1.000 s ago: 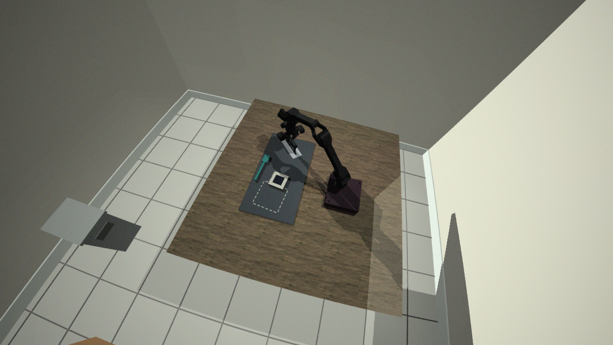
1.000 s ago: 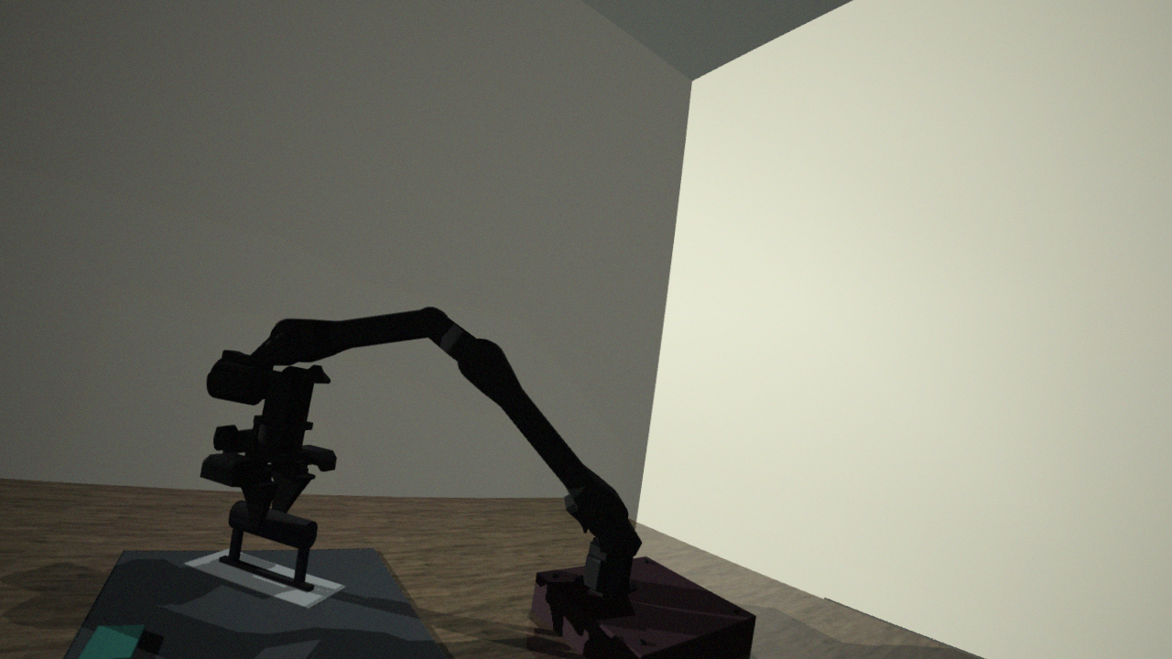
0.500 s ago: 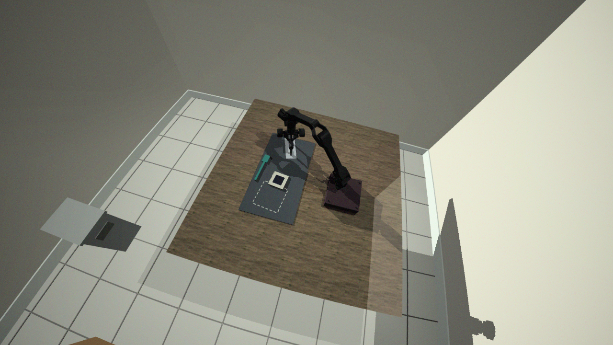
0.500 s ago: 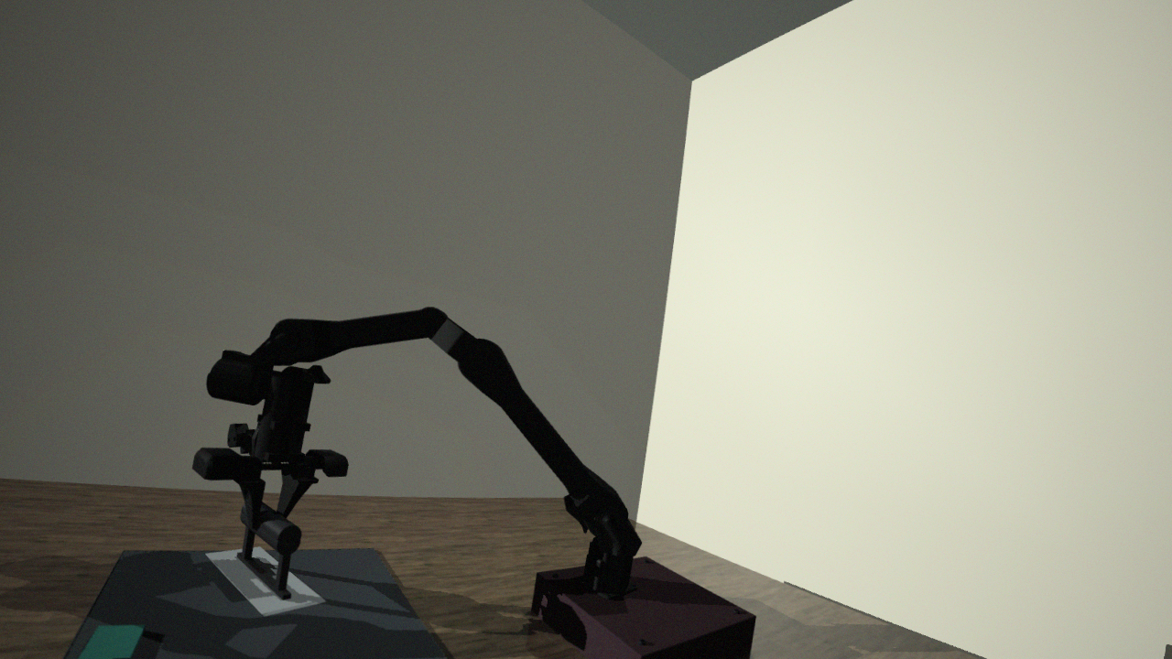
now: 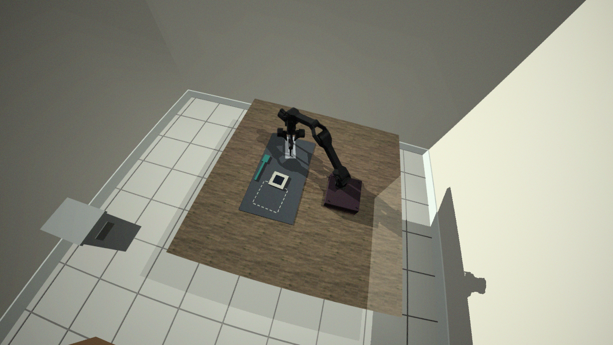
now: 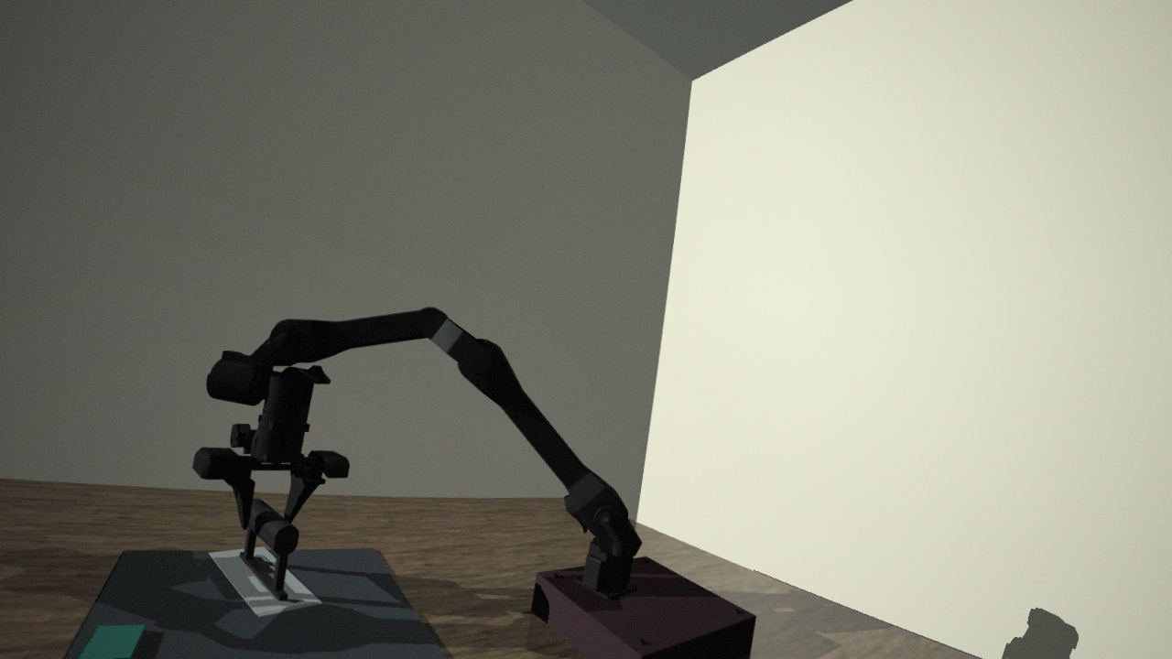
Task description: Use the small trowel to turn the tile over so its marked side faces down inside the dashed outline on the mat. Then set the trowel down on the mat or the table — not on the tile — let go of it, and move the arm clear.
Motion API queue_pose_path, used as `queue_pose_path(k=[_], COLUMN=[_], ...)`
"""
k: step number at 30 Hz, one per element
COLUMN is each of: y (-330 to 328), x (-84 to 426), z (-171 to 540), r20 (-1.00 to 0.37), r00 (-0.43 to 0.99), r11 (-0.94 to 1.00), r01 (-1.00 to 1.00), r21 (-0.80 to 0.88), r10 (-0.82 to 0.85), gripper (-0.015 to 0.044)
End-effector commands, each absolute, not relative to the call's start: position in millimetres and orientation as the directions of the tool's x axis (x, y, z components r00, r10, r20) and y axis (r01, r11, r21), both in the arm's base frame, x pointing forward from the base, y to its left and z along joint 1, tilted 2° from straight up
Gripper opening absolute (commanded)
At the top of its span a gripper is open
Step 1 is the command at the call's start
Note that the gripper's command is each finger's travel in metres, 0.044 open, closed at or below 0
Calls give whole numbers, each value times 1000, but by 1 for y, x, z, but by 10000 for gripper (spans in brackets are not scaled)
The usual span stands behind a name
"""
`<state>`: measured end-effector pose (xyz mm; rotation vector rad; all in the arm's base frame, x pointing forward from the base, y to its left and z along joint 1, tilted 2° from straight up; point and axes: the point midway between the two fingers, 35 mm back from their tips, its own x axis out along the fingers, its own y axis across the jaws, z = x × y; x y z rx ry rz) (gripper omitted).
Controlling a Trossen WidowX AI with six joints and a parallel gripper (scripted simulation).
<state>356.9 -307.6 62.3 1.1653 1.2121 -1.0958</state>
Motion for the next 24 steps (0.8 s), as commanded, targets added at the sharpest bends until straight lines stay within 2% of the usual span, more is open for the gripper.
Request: queue_pose_path(k=[1, 14, 19, 24], y=[-307, -307, -305, -305], x=[356, 356, 352, 351], z=[61, 61, 103, 106], r20=[-998, -998, -998, -998], r00=[55, 55, 55, 54], r11=[90, 90, 70, 69], r01=[994, 994, 996, 996], r21=[55, 55, 55, 55], r10=[8, 8, 9, 9], gripper=[270, 270, 270, 270])
